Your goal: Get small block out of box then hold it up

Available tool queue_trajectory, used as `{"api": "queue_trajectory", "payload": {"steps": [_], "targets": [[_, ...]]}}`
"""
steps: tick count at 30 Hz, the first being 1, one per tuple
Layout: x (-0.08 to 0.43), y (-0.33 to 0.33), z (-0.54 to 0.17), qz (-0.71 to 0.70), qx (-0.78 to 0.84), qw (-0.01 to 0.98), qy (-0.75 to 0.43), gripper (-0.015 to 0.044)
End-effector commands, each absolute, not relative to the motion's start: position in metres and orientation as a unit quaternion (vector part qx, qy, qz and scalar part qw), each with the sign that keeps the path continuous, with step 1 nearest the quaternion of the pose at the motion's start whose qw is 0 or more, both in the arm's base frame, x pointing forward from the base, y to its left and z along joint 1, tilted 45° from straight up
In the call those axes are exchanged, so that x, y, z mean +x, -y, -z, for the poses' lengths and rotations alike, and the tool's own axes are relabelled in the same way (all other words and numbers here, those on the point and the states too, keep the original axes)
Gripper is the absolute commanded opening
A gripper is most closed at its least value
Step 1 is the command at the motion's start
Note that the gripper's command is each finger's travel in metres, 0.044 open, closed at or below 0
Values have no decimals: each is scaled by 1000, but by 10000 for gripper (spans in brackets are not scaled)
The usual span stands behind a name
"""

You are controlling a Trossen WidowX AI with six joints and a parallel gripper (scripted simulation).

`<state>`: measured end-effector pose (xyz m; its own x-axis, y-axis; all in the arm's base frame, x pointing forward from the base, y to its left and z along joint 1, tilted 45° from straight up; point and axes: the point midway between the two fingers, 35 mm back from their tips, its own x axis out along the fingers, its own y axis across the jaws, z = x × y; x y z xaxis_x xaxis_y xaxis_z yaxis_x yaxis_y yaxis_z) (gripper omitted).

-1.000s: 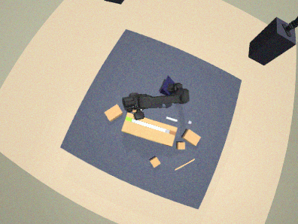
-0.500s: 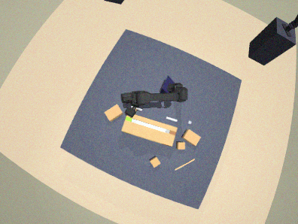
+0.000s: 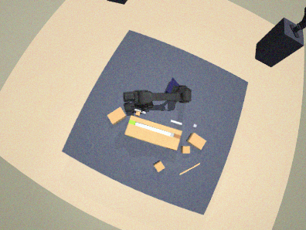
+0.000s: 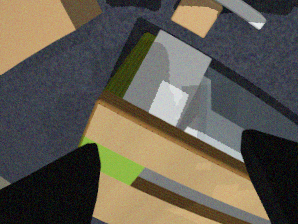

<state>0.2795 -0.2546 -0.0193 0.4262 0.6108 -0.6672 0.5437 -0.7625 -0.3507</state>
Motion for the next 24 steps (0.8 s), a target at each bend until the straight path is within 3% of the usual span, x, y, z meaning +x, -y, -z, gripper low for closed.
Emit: {"api": "queue_trajectory", "payload": {"steps": [1, 18, 24], "targets": [[273, 258, 30, -465, -803, 299, 222, 285], [273, 257, 31, -465, -803, 299, 221, 285], [280, 208, 85, -465, -803, 299, 222, 285]]}}
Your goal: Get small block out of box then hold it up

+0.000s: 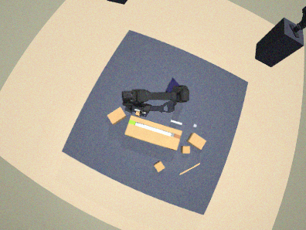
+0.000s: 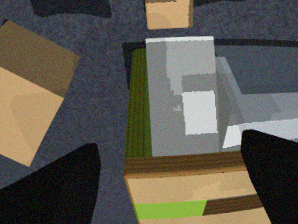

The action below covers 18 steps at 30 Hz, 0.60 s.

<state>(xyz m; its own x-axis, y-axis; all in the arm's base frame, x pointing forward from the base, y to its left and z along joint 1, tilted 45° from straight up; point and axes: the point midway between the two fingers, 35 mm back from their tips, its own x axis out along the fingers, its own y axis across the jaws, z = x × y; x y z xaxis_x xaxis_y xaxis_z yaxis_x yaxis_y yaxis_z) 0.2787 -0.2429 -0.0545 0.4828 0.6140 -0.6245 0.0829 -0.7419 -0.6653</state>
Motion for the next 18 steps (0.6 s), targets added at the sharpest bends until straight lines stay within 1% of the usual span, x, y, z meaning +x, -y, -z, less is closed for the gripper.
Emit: {"api": "queue_trajectory", "payload": {"steps": [1, 18], "targets": [[280, 199, 92, -465, -803, 299, 222, 285], [282, 183, 109, -464, -803, 300, 222, 285]]}}
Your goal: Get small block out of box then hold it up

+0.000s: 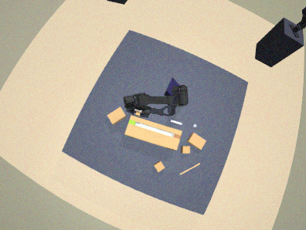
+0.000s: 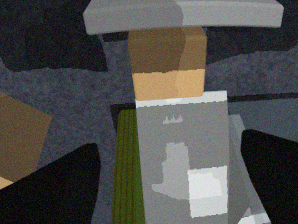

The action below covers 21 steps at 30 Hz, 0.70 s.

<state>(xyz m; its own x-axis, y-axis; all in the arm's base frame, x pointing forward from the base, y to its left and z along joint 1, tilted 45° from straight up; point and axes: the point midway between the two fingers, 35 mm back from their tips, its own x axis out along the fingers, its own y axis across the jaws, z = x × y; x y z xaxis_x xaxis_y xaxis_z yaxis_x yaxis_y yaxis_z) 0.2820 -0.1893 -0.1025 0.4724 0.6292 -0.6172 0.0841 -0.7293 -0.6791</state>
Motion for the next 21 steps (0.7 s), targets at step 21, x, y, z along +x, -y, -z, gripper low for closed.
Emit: {"api": "queue_trajectory", "payload": {"steps": [21], "targets": [[284, 159, 132, -464, -803, 300, 223, 285]]}}
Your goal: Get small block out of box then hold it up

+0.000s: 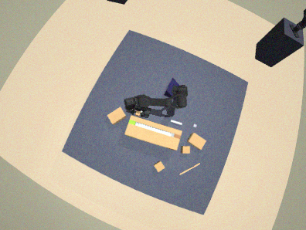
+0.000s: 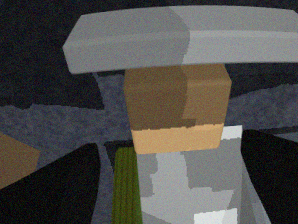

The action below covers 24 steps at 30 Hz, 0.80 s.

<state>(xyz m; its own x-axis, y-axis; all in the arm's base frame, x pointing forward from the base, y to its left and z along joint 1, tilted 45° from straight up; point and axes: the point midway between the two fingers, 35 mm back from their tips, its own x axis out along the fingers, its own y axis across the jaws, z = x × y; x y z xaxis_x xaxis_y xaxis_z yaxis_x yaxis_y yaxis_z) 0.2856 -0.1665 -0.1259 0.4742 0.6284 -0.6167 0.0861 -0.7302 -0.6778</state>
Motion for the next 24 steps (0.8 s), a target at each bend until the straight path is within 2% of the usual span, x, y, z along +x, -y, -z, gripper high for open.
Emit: {"api": "queue_trajectory", "payload": {"steps": [1, 9, 17, 20, 22, 24], "targets": [[284, 158, 133, -464, -803, 300, 223, 285], [284, 150, 140, -464, -803, 300, 223, 285], [284, 150, 140, -464, -803, 300, 223, 75], [284, 150, 140, -464, -803, 300, 223, 55], [286, 158, 138, -459, -812, 286, 220, 3], [286, 166, 131, -459, -813, 285, 219, 0]]}}
